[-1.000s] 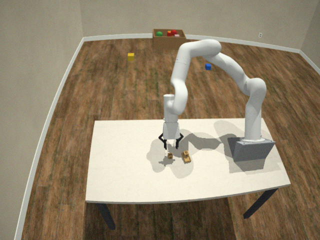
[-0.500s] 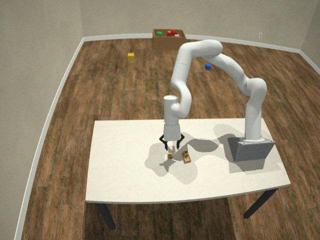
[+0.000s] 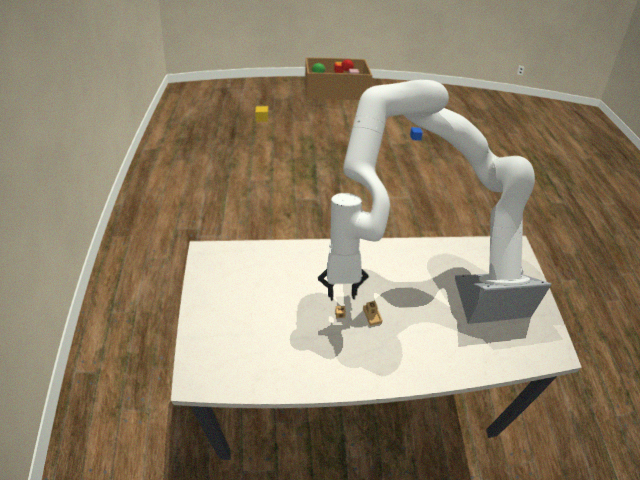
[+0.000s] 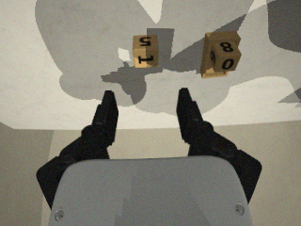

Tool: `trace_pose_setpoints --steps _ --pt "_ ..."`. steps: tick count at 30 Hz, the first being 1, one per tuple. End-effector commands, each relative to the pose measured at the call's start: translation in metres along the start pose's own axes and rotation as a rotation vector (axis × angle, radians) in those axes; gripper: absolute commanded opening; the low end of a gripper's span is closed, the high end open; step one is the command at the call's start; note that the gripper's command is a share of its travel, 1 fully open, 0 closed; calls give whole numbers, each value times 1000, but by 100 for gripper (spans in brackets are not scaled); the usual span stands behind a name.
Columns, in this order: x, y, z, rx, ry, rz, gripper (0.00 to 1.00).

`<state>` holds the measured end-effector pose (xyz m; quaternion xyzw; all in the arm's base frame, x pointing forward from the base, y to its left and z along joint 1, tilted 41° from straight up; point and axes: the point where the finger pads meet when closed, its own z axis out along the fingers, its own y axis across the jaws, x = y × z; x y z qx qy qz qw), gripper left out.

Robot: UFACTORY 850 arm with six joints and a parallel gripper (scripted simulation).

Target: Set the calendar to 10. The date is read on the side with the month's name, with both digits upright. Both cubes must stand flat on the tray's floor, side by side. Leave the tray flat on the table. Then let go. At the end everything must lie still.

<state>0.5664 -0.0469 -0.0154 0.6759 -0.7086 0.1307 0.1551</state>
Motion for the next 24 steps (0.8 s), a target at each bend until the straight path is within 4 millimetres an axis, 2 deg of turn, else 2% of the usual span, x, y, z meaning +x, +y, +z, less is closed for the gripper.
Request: trace_pose_setpoints --steps 1,8,14,15,24 --pt "-1 0 0 -5 34 -2 69" --pt "-3 0 1 -4 270 -1 69" --pt "-7 -1 0 3 304 0 69" --pt "-7 -1 0 3 304 0 100" --pt "-7 -1 0 3 304 0 100"
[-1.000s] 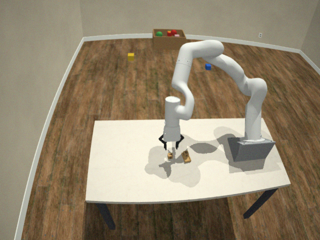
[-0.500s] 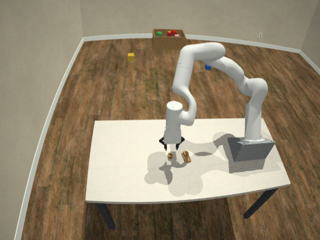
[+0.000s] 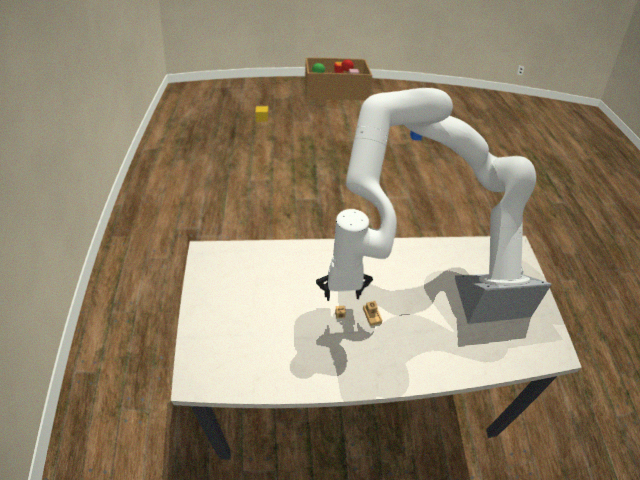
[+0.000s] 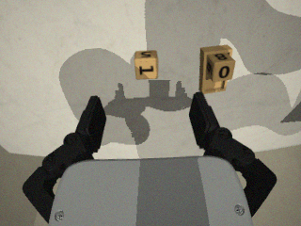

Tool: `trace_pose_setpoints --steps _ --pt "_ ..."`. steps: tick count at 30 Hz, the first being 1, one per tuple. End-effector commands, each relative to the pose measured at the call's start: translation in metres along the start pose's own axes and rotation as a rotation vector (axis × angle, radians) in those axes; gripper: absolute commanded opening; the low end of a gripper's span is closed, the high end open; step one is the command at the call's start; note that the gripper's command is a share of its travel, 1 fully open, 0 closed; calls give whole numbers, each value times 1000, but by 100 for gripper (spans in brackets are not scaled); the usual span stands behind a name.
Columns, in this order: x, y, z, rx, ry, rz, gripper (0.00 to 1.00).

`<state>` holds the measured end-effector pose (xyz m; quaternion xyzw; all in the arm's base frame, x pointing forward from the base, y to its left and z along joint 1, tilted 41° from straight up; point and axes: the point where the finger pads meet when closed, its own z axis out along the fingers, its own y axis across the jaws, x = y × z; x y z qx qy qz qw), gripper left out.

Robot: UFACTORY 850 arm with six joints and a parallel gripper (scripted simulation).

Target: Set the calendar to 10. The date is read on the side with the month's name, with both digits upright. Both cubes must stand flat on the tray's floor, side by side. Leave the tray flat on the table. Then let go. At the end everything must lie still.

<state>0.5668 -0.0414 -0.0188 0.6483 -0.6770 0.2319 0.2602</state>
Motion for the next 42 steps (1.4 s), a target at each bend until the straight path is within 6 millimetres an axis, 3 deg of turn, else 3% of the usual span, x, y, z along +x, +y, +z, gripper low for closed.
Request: trace_pose_setpoints --steps 1,12,21,36,39,42 --pt "0 -1 -1 2 0 0 100" --pt "0 -1 -1 2 0 -10 100" --pt "0 -1 -1 2 0 -120 100" --pt "0 0 -1 2 0 -689 100" --pt "0 0 -1 2 0 -703 100" --pt "0 0 -1 2 0 -868 100"
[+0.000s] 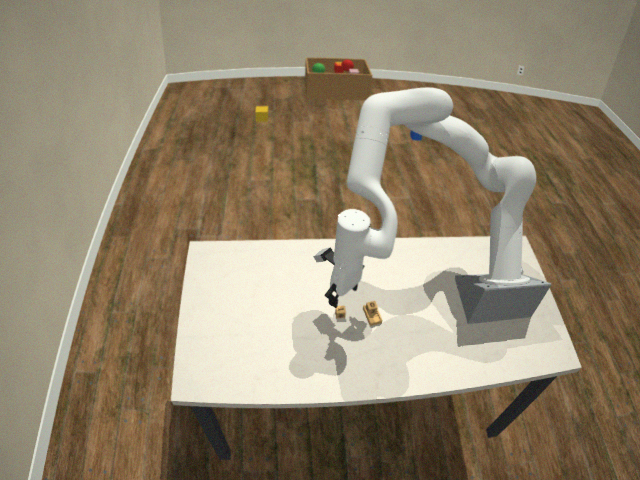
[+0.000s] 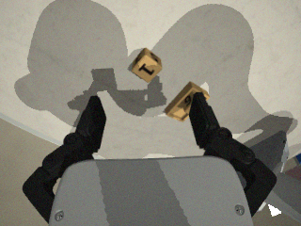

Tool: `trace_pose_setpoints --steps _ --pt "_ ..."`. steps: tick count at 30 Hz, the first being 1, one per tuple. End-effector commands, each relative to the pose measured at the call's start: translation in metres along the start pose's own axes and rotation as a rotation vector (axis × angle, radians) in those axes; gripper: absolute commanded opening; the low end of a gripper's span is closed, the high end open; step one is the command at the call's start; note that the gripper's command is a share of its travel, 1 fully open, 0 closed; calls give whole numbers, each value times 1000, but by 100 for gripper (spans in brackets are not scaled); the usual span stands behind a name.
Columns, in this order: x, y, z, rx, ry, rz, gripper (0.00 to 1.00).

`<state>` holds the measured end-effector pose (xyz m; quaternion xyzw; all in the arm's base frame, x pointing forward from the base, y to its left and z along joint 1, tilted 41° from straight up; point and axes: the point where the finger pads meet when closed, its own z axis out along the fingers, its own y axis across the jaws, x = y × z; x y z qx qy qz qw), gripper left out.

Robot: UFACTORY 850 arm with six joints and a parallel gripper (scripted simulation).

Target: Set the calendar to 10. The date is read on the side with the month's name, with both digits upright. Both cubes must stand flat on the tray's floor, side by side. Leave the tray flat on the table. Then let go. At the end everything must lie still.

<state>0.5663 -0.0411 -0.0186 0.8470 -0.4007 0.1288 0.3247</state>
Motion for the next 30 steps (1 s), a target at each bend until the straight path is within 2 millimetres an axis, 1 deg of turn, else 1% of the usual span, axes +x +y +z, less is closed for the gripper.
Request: trace_pose_setpoints --steps 1,2,3,4,5,6,11,13,14,15,18,19,24,25,26,27,28,30 --pt "0 -1 -1 -4 -7 -173 100" --pt "0 -1 -1 -4 -7 -192 100" --pt "0 0 -1 -3 -7 -255 100" --pt "0 0 -1 -3 -8 -269 100" --pt "0 0 -1 -3 -8 -330 100" --pt "0 0 -1 -3 -8 -347 100" --pt "0 0 -1 -2 -8 -553 100" --pt "0 0 -1 -2 -8 -553 100" --pt "0 0 -1 -2 -8 -591 100" --pt "0 0 -1 -2 -8 -674 100" --pt "0 0 -1 -1 -8 -758 100" --pt "0 0 -1 -1 -8 -818 100" --pt "0 0 -1 0 -8 -1008 100" --pt "0 0 -1 0 -8 -1009 100" --pt "0 0 -1 0 -8 -1086 100" --pt "0 0 -1 0 -8 -1092 100" --pt "0 0 -1 0 -8 -1157 100" --pt "0 0 -1 0 -8 -1157 100"
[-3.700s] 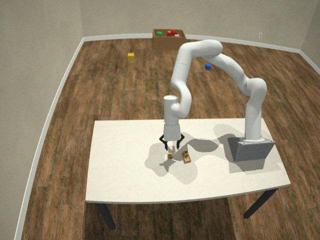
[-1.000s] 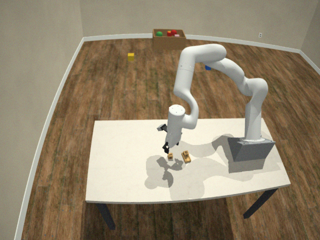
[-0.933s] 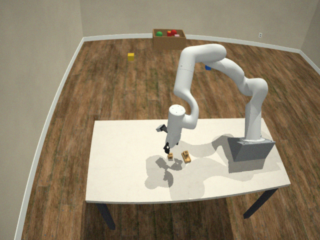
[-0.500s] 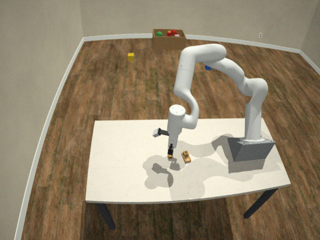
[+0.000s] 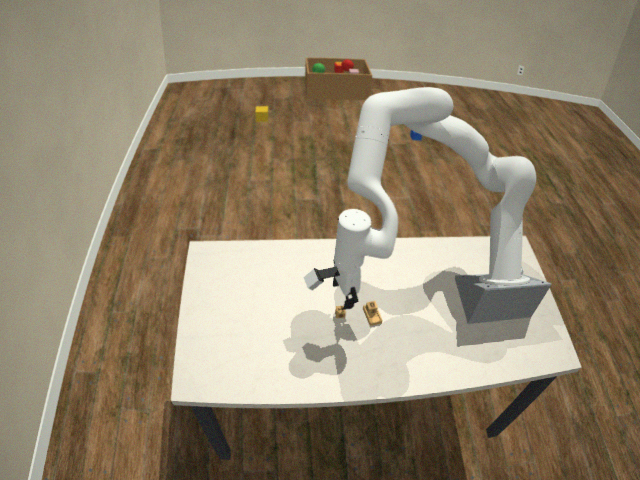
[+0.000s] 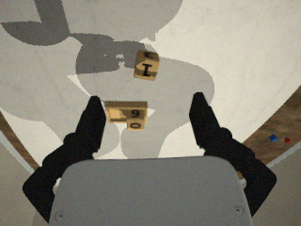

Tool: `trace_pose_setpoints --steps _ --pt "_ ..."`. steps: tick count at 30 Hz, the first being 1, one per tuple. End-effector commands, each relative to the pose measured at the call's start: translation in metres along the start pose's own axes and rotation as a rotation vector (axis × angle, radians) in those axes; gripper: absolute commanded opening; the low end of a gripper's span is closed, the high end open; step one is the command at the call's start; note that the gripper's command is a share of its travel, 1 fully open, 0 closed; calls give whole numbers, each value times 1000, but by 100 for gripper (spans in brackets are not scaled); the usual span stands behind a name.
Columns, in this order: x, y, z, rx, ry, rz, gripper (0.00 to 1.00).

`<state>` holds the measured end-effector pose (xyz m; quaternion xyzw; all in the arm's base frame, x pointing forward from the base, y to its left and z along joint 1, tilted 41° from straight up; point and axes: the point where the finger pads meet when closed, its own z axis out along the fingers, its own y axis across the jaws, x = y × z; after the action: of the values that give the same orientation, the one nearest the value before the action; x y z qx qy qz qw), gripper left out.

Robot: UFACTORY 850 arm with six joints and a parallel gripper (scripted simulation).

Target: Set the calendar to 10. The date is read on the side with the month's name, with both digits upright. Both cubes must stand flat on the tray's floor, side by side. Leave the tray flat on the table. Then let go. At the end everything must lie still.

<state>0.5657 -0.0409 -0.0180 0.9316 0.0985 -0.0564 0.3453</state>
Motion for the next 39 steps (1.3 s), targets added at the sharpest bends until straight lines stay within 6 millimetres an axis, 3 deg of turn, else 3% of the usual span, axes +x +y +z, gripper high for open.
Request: trace_pose_setpoints --steps 1,3,15,18,28,39 --pt "1 0 -1 7 -11 -82 100" --pt "1 0 -1 8 -11 -221 100" --pt "0 0 -1 10 -9 -658 100" --pt "0 0 -1 10 -9 -681 100" --pt "0 0 -1 12 -6 -1096 100" --pt "0 0 -1 13 -5 -1290 100"
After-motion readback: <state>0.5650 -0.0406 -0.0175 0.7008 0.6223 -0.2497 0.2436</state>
